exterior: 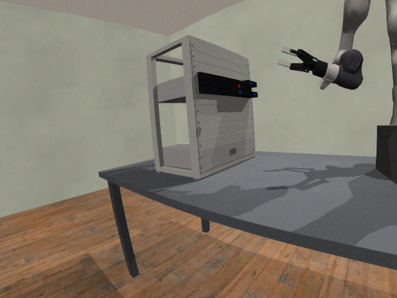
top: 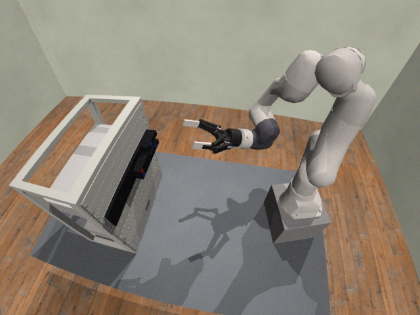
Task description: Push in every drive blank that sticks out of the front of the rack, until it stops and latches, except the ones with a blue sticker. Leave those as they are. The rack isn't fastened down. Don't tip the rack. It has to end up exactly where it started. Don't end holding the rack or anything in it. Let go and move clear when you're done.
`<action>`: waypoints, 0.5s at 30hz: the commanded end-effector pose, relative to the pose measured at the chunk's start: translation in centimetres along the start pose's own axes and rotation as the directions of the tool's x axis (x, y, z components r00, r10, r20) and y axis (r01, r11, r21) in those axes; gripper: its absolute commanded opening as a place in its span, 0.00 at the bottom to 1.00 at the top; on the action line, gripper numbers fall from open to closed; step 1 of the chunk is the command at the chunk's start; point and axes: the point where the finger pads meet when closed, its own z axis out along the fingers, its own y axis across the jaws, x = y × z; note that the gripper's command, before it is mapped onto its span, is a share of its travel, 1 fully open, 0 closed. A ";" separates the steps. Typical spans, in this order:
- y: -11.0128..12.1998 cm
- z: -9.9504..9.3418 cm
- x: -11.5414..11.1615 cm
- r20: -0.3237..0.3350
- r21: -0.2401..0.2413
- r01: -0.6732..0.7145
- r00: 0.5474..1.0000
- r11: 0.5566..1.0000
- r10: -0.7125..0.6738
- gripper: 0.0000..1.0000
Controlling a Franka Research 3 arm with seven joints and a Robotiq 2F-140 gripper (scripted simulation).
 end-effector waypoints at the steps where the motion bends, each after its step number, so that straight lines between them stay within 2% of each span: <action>1: -0.8 -0.1 0.0 0.020 0.052 -0.157 0.987 0.986 0.157 1.00; 9: -1.9 -0.8 1.0 0.052 0.129 -0.290 0.957 0.948 0.286 1.00; 11: -1.9 -0.8 1.0 0.052 0.129 -0.290 0.957 0.948 0.286 1.00; 15: -2.5 -1.2 1.8 0.077 0.173 -0.374 0.927 0.911 0.367 1.00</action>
